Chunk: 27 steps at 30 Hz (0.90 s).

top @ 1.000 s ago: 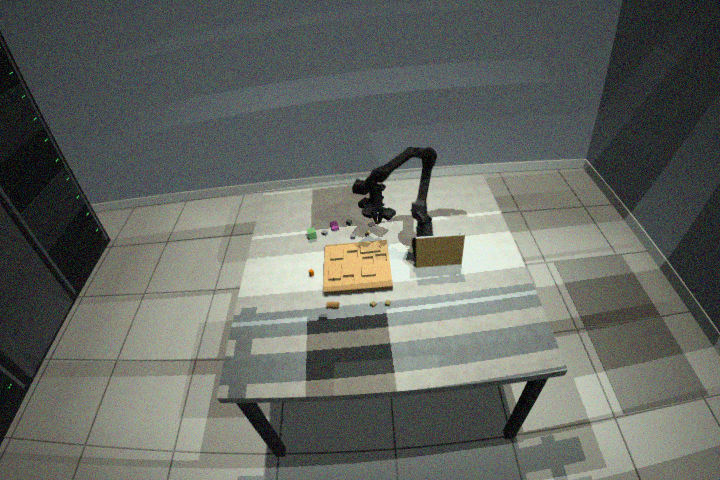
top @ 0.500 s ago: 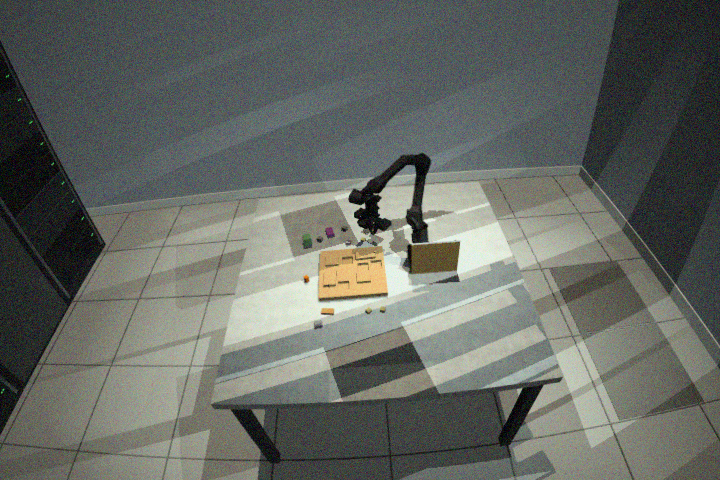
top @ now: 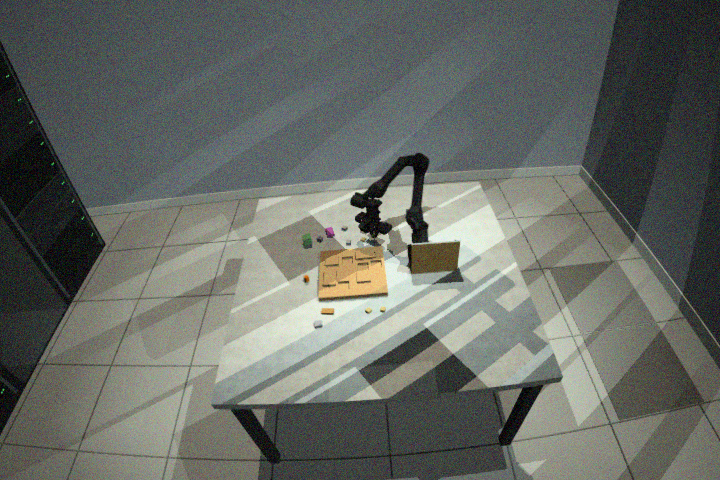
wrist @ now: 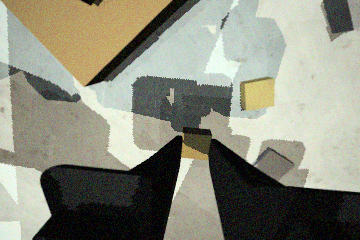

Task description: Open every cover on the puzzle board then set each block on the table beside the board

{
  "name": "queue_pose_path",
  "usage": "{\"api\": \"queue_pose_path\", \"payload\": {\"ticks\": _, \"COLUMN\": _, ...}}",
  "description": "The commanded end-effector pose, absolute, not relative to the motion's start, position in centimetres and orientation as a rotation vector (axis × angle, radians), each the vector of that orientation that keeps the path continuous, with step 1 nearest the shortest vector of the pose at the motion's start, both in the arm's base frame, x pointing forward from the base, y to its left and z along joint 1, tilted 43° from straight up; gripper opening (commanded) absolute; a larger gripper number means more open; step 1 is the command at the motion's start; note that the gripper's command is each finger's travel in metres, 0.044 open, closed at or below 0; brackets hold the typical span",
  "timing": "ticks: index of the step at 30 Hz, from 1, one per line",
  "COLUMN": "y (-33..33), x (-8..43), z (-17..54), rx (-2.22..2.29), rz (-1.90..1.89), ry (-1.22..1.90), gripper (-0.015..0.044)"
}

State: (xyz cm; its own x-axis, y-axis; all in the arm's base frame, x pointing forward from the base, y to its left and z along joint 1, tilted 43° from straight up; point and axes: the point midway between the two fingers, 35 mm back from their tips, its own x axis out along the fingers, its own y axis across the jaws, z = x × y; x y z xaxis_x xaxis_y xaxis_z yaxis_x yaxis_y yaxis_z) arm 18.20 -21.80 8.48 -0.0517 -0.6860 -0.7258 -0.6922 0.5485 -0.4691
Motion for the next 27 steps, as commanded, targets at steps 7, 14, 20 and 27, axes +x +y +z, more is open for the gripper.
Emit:
{"api": "queue_pose_path", "payload": {"ticks": 7, "y": -22.78, "x": 17.57, "z": 7.18, "rx": -1.155, "rz": 0.017, "ry": 1.762, "gripper": 0.0080}}
{"api": "queue_pose_path", "payload": {"ticks": 14, "y": -22.94, "x": 17.66, "z": 7.37, "rx": -1.155, "rz": 0.004, "ry": 1.760, "gripper": 0.0159}}
{"api": "queue_pose_path", "payload": {"ticks": 20, "y": -22.94, "x": 17.66, "z": 7.37, "rx": -1.155, "rz": 0.004, "ry": 1.760, "gripper": 0.0316}}
{"api": "queue_pose_path", "payload": {"ticks": 27, "y": -22.38, "x": 17.84, "z": 7.88, "rx": -1.152, "rz": 0.007, "ry": 1.759, "gripper": 0.0440}}
